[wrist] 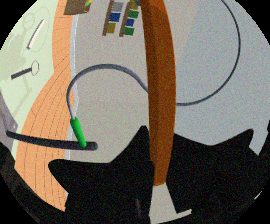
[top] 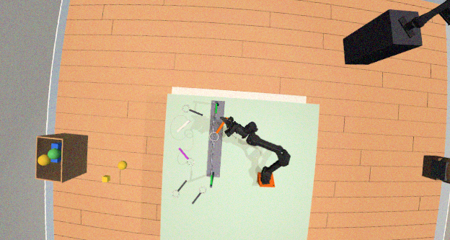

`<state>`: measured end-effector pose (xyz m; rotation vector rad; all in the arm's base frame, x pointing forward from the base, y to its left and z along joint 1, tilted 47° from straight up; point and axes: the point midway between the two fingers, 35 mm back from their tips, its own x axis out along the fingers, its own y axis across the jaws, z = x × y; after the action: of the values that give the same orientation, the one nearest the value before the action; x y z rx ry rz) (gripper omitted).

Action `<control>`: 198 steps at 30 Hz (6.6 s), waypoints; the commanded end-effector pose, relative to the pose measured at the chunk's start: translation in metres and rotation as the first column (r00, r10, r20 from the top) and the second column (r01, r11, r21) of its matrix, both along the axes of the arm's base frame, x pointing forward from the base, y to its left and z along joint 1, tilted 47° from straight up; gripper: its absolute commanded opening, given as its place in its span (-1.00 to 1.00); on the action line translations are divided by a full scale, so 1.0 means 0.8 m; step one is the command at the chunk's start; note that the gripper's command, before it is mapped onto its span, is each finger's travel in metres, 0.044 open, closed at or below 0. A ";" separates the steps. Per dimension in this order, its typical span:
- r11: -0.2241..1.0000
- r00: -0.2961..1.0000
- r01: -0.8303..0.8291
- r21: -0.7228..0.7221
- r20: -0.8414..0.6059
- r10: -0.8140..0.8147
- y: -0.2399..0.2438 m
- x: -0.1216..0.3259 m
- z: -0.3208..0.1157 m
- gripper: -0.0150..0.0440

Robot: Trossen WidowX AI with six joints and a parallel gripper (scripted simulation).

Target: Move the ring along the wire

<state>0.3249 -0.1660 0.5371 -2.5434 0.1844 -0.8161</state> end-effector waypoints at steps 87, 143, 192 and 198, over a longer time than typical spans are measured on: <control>-0.167 0.979 -0.182 0.969 0.163 -0.123 -0.025 0.009 -0.310 -1.00; -0.858 0.966 -0.260 0.443 0.121 -0.230 0.143 0.035 -0.389 -1.00; -0.846 0.963 -0.236 -0.478 -0.002 -0.268 0.295 0.053 -0.284 -1.00; -0.858 0.963 -0.238 -0.455 0.001 -0.268 0.296 0.053 -0.280 -1.00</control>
<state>0.3670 0.0706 0.3115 -4.7441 -2.0758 -0.2226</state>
